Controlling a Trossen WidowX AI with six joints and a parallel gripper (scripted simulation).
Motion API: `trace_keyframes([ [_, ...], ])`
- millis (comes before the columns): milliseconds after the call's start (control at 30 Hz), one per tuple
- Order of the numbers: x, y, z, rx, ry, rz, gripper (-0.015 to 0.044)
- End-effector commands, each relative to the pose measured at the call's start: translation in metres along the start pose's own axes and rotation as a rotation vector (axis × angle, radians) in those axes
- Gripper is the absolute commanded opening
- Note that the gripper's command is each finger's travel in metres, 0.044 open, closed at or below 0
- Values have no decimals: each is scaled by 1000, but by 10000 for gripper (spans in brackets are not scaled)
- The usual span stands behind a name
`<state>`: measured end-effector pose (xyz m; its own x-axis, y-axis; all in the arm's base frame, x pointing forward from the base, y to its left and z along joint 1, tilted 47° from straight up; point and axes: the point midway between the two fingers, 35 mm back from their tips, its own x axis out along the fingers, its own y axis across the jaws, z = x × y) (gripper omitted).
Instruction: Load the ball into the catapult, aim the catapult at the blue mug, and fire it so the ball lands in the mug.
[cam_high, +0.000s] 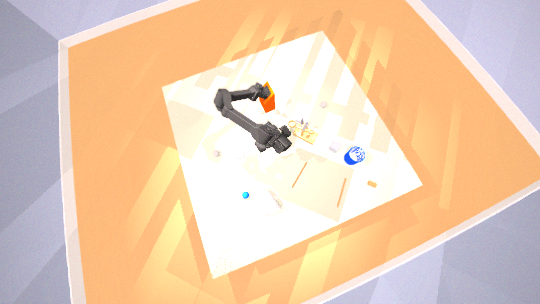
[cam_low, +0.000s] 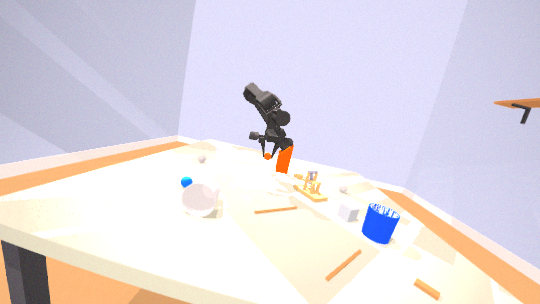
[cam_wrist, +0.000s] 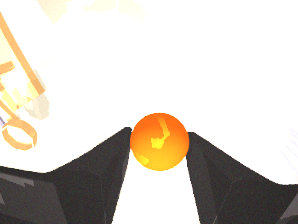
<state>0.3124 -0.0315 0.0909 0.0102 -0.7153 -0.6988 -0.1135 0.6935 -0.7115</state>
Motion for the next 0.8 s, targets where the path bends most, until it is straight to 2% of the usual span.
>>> trace_keyframes([
  [0,3,29,-2,-73,32,6,0],
  [767,31,152,-49,-431,238,-68,0],
])
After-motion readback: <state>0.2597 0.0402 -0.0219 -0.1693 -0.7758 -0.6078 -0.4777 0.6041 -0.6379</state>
